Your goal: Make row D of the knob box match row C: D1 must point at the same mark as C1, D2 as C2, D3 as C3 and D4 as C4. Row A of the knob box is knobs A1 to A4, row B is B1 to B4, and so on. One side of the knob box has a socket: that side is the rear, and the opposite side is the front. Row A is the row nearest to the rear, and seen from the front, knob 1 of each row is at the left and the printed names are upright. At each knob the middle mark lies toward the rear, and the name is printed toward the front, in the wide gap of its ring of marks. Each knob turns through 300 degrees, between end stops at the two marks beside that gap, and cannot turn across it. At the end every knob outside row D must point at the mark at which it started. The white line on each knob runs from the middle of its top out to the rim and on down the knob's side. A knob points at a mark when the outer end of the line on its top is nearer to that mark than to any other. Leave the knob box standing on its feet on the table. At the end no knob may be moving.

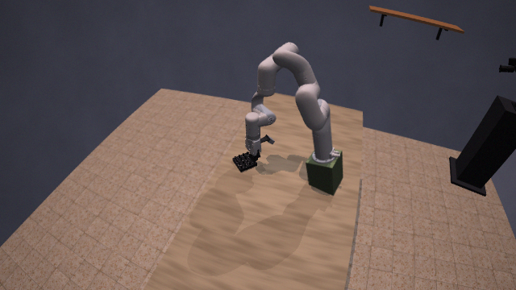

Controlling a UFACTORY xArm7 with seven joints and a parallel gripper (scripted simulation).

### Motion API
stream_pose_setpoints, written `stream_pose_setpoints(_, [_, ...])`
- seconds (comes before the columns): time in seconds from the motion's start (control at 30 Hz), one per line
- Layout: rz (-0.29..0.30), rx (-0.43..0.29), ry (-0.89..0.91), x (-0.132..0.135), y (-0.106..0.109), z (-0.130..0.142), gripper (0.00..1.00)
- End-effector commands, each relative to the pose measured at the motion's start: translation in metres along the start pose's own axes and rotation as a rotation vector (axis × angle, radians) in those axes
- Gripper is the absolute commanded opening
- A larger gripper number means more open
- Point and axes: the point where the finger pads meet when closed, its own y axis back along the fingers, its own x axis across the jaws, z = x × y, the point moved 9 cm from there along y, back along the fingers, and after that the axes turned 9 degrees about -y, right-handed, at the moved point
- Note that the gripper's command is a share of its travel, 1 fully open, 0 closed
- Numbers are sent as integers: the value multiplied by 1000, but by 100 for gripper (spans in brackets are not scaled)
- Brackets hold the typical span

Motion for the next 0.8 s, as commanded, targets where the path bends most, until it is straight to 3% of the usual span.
stream_pose_setpoints(0.0, [-8,-5,0,0,-4,1,19])
stream_pose_setpoints(0.77, [-8,-5,0,0,-6,1,19])
